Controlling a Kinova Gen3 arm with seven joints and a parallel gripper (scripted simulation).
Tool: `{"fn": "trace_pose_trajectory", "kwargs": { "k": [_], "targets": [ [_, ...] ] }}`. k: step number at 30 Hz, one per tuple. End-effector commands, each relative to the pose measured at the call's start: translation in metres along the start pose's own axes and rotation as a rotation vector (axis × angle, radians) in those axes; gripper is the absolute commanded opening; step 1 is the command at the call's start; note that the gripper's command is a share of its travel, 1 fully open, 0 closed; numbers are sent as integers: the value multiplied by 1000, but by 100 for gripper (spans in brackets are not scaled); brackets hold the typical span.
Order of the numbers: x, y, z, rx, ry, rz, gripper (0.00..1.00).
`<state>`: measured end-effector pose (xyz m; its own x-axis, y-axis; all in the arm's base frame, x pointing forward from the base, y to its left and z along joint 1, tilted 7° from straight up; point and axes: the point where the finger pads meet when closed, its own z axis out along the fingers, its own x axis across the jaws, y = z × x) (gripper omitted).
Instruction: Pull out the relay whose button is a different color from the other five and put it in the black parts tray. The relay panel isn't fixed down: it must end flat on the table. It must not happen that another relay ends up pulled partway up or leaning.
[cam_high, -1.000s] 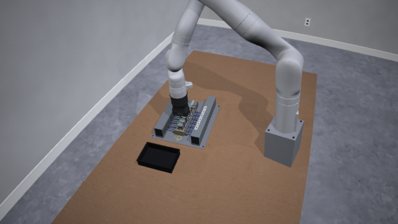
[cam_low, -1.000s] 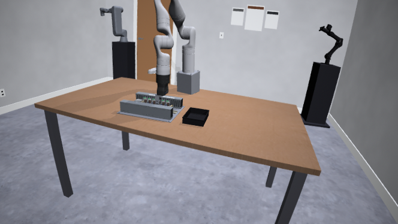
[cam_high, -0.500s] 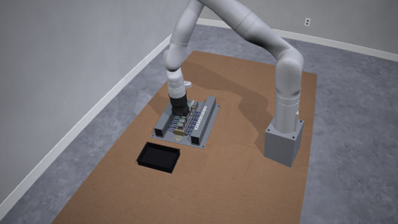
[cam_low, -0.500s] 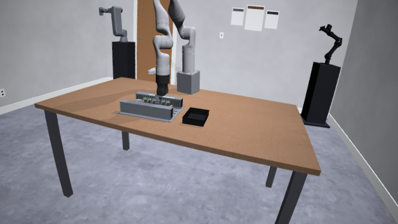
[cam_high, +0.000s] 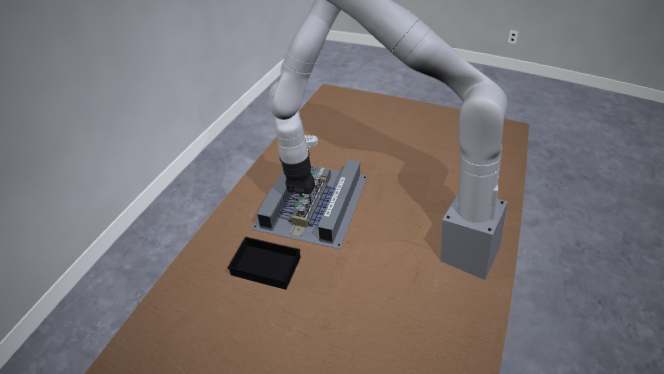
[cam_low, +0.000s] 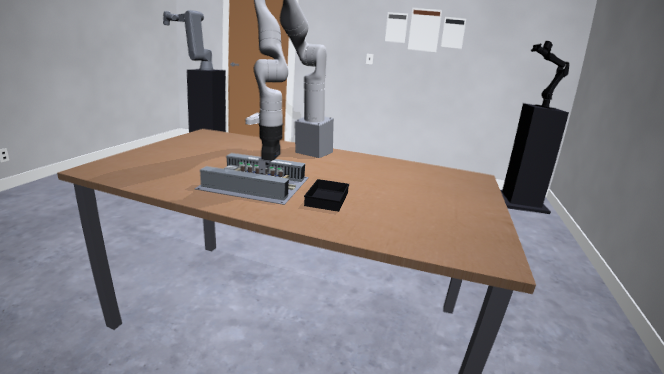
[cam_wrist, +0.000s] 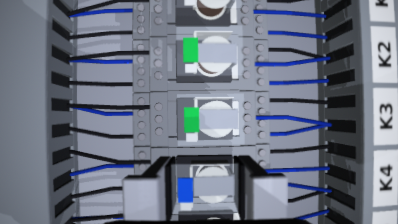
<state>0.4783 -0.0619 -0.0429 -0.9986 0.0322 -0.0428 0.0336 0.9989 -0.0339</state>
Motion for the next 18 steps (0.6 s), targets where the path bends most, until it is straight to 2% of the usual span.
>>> {"fn": "trace_pose_trajectory", "kwargs": {
  "k": [1, 18],
  "targets": [
    [-1, 0, -1, 0, 4, 0, 0],
    [-2, 0, -1, 0, 29, 0, 0]
  ]
}}
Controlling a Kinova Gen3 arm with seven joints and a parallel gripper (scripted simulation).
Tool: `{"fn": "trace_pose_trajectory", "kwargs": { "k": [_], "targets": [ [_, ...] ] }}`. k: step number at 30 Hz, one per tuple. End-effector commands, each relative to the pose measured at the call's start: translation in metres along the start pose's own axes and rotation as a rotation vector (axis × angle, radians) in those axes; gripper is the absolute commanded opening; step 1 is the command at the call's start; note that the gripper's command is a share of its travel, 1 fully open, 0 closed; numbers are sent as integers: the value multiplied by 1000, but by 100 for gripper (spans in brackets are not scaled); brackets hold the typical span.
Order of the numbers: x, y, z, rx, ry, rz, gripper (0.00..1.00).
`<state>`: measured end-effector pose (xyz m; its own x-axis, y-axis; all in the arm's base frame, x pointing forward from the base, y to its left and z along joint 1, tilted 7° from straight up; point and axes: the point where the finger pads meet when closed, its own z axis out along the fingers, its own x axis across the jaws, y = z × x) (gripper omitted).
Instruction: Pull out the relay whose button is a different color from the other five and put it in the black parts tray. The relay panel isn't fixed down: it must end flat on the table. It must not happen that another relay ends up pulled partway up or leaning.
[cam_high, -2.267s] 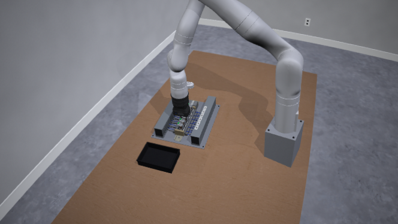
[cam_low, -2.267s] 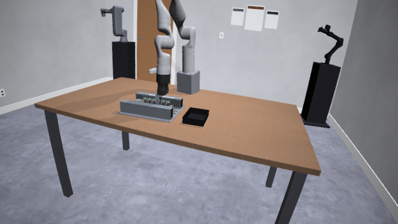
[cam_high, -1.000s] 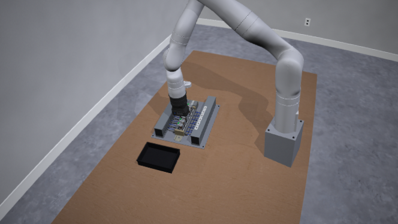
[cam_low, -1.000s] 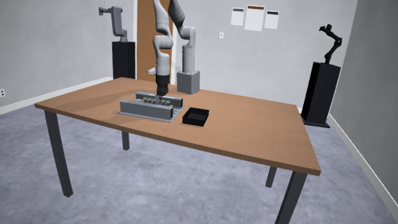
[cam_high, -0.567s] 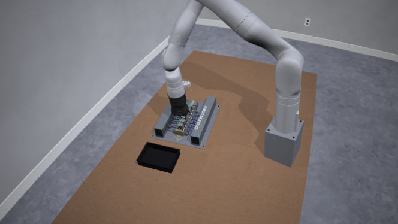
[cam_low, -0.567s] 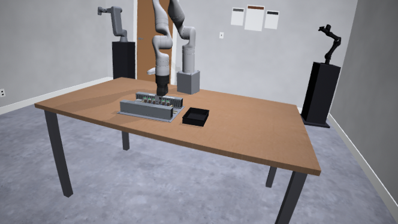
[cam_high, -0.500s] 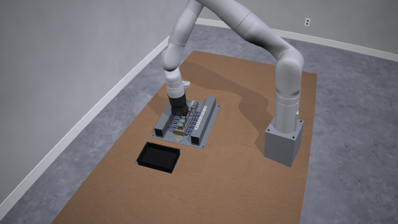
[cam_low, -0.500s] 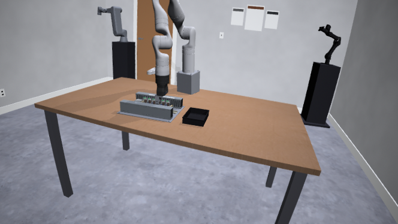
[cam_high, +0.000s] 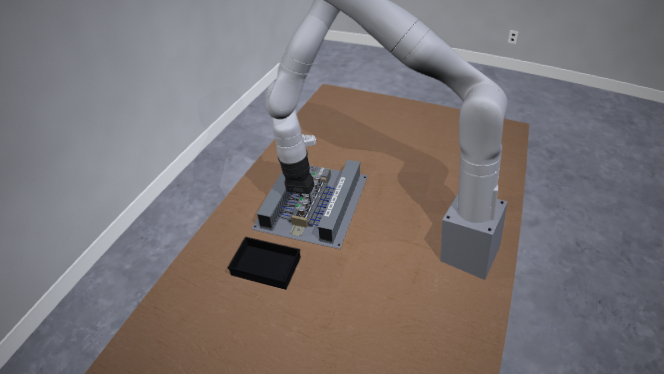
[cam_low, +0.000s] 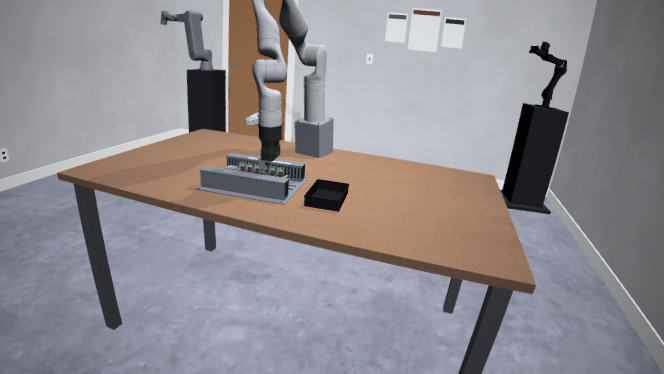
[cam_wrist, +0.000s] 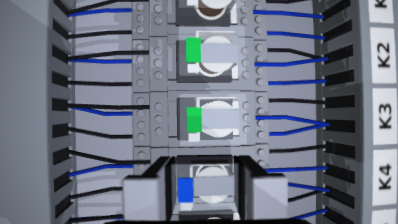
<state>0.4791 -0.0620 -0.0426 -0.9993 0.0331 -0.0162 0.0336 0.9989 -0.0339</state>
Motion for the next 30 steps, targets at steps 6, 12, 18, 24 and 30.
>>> {"fn": "trace_pose_trajectory", "kwargs": {
  "k": [6, 12, 18, 24, 30],
  "targets": [
    [-1, 0, -1, 0, -1, 0, 0],
    [0, 0, -1, 0, -21, 0, 0],
    [0, 0, -1, 0, -28, 0, 0],
    [0, 0, -1, 0, -33, 0, 0],
    [1, 0, -1, 0, -48, 0, 0]
  ]
}}
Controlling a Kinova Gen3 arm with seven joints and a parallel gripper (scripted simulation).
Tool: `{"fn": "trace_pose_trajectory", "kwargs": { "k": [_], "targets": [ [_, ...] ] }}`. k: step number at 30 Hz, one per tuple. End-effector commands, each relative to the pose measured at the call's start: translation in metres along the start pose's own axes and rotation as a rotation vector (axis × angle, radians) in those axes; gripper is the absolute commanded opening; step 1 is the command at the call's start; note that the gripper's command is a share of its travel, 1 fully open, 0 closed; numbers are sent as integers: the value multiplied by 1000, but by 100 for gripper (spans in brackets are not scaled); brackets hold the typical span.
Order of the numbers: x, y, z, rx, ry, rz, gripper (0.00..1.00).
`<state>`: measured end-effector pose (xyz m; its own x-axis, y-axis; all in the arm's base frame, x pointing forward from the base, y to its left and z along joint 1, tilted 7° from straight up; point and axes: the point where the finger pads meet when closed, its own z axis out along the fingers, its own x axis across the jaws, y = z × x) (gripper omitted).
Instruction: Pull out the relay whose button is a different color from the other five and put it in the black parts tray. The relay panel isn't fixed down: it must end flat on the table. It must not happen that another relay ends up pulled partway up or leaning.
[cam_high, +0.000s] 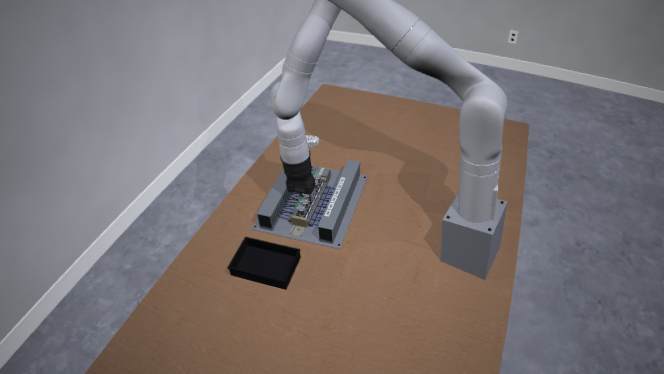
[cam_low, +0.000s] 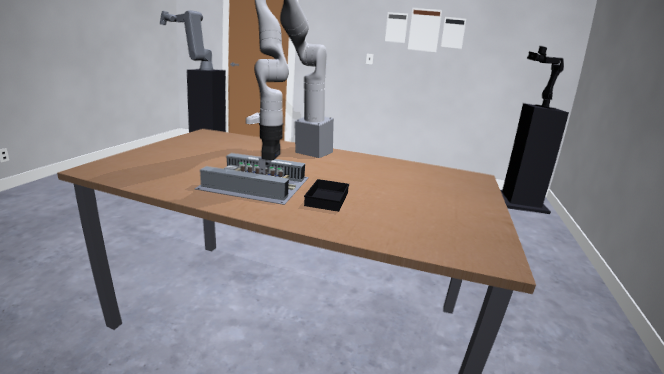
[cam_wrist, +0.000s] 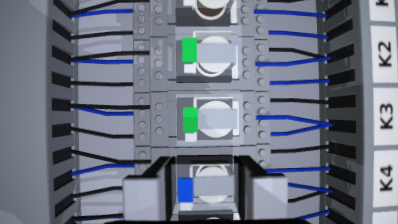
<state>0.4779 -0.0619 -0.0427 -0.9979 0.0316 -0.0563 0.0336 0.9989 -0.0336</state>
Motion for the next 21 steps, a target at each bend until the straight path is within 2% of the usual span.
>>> {"fn": "trace_pose_trajectory", "kwargs": {
  "k": [1, 21],
  "targets": [
    [-1, 0, -1, 0, -8, 0, 0],
    [0, 0, -1, 0, -39, 0, 0]
  ]
}}
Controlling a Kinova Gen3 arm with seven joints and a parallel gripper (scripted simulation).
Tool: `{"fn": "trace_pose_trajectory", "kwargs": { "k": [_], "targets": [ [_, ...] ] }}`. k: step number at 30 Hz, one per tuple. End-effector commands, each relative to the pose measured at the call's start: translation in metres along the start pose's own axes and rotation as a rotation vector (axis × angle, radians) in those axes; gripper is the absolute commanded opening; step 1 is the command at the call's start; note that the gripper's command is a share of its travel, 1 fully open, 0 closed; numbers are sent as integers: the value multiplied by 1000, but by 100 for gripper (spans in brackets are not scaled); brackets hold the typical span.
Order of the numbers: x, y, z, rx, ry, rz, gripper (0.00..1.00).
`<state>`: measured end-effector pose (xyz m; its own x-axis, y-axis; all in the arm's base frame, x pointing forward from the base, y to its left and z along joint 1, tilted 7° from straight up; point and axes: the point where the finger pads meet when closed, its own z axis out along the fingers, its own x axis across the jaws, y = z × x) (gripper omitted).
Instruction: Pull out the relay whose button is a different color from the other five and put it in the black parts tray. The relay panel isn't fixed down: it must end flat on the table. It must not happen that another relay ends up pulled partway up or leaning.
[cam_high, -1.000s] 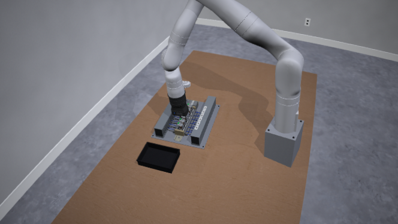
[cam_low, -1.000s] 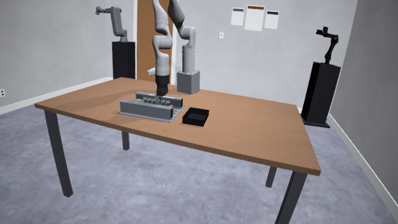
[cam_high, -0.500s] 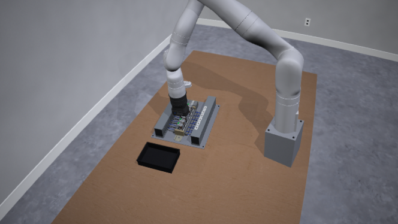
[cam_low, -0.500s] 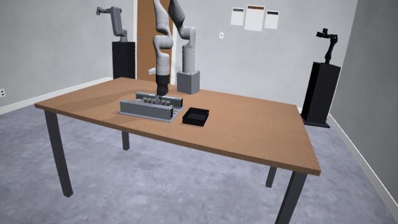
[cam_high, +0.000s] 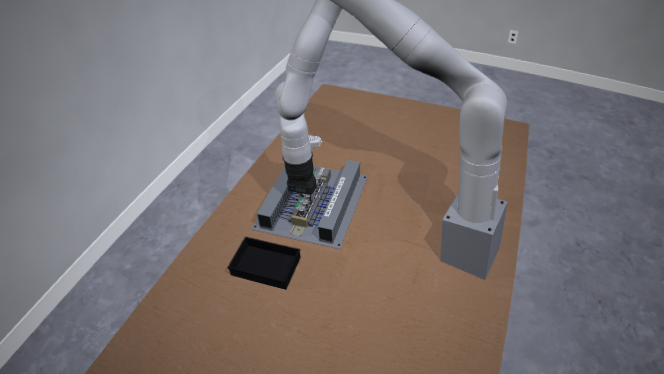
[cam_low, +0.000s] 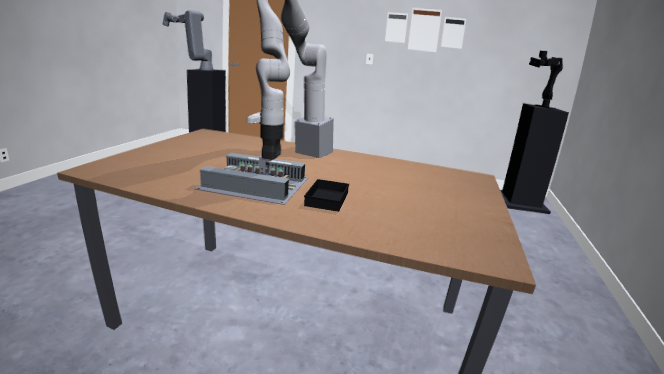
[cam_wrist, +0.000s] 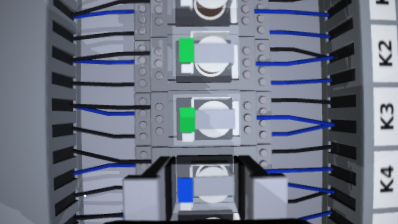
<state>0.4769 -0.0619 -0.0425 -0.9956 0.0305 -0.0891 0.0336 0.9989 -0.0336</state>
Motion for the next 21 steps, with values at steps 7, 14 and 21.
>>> {"fn": "trace_pose_trajectory", "kwargs": {
  "k": [7, 14, 21],
  "targets": [
    [0, 0, -1, 0, -12, 0, 0],
    [0, 0, -1, 0, -28, 0, 0],
    [0, 0, -1, 0, -34, 0, 0]
  ]
}}
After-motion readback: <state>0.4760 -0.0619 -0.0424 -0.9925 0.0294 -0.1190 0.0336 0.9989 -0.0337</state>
